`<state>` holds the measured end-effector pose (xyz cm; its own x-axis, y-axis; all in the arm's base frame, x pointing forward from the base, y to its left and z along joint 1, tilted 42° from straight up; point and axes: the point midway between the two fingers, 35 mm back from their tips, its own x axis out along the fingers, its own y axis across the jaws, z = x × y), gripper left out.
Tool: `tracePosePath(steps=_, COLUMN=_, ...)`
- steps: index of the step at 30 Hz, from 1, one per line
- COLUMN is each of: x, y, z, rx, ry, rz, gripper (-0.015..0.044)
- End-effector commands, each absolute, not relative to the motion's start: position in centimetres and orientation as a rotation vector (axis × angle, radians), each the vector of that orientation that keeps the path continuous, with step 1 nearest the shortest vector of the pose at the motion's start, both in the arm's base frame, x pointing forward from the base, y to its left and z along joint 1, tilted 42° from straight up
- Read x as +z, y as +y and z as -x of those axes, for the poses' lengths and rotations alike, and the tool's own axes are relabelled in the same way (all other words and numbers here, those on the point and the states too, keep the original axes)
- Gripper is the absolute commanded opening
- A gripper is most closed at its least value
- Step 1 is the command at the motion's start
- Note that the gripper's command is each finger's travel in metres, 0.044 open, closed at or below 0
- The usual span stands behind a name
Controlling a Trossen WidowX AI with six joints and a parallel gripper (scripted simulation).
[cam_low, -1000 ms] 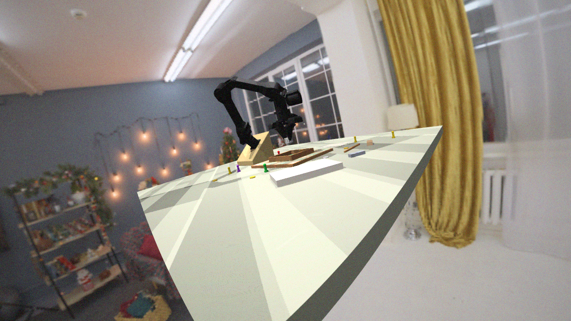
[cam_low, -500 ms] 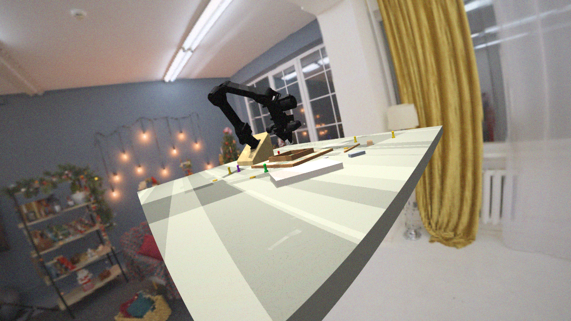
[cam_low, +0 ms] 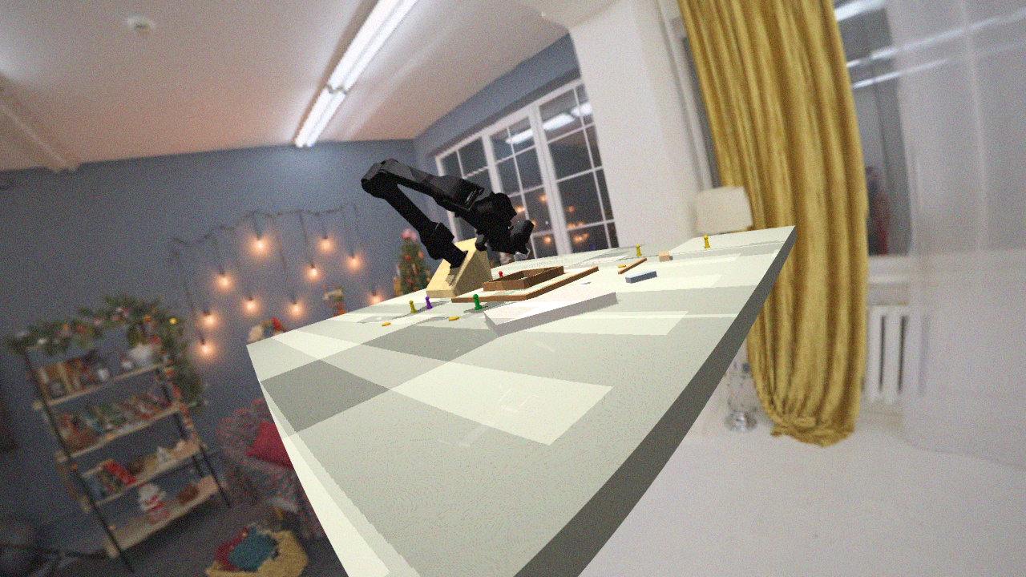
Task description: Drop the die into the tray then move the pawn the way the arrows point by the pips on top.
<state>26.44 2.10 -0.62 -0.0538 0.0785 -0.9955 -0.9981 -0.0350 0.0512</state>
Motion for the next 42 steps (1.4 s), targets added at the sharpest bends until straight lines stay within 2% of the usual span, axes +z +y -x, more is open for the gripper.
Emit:
tracePosePath(steps=1, x=-0.4, y=2.3, z=-26.4, rx=1.327, ry=1.118, rz=1.135, gripper=0.0000)
tracePosePath(steps=6, x=3.6, y=2.4, z=-27.5, rx=1.327, ry=1.118, rz=1.135, gripper=0.0000)
tracePosePath(steps=21, x=3.5, y=2.3, z=-27.4, rx=1.317, ry=1.120, rz=1.138, gripper=0.0000)
tracePosePath(steps=29, x=3.5, y=2.3, z=-27.4, rx=1.317, ry=1.120, rz=1.138, gripper=0.0210)
tracePosePath(steps=37, x=6.5, y=5.0, z=-27.4, rx=1.328, ry=1.117, rz=1.134, gripper=0.0420)
tracePosePath(steps=38, x=6.3, y=4.9, z=-27.3, rx=1.324, ry=1.135, rz=1.141, gripper=0.0440)
tracePosePath(steps=42, x=3.4, y=4.2, z=-26.7, rx=1.186, ry=1.466, rz=1.345, gripper=0.0440)
